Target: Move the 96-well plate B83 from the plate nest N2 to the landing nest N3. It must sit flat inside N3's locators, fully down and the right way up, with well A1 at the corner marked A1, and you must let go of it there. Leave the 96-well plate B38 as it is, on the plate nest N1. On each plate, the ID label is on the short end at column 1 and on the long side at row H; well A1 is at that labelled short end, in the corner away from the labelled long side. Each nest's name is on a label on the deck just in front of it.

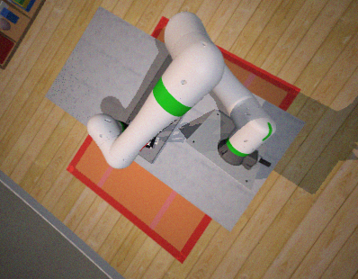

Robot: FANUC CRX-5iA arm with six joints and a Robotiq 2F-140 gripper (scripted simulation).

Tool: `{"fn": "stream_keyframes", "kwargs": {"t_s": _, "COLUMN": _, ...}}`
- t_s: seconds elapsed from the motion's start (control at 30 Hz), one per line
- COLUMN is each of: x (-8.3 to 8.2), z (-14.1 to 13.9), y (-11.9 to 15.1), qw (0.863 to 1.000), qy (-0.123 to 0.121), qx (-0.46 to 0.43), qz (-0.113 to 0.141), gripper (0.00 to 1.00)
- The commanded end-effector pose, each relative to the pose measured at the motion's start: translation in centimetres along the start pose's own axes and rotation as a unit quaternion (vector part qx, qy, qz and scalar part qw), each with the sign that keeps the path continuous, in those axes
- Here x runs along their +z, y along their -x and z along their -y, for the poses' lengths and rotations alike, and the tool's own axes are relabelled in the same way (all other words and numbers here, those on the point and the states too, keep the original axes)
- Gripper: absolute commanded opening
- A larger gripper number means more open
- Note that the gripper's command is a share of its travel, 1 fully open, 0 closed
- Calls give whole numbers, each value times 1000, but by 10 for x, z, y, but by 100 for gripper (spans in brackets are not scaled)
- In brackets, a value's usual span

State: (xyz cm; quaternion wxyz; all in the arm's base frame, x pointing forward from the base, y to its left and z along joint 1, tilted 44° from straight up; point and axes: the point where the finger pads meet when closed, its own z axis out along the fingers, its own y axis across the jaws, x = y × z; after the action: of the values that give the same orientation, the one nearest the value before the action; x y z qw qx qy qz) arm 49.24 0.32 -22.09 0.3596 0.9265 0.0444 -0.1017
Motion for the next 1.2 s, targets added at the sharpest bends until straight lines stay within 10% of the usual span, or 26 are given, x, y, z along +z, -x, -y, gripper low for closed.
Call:
{"fn": "stream_keyframes", "kwargs": {"t_s": 0.0, "x": 0, "z": 0, "y": 0, "qw": 1000, "qy": 0, "qx": 0, "qz": 0, "gripper": 0}}
{"fn": "stream_keyframes", "kwargs": {"t_s": 0.97, "x": 0, "z": 0, "y": 0, "qw": 1000, "qy": 0, "qx": 0, "qz": 0, "gripper": 0}}
{"fn": "stream_keyframes", "kwargs": {"t_s": 1.0, "x": 0, "z": 0, "y": 0, "qw": 1000, "qy": 0, "qx": 0, "qz": 0, "gripper": 66}}
{"fn": "stream_keyframes", "kwargs": {"t_s": 1.17, "x": 0, "z": 0, "y": 0, "qw": 1000, "qy": 0, "qx": 0, "qz": 0, "gripper": 66}}
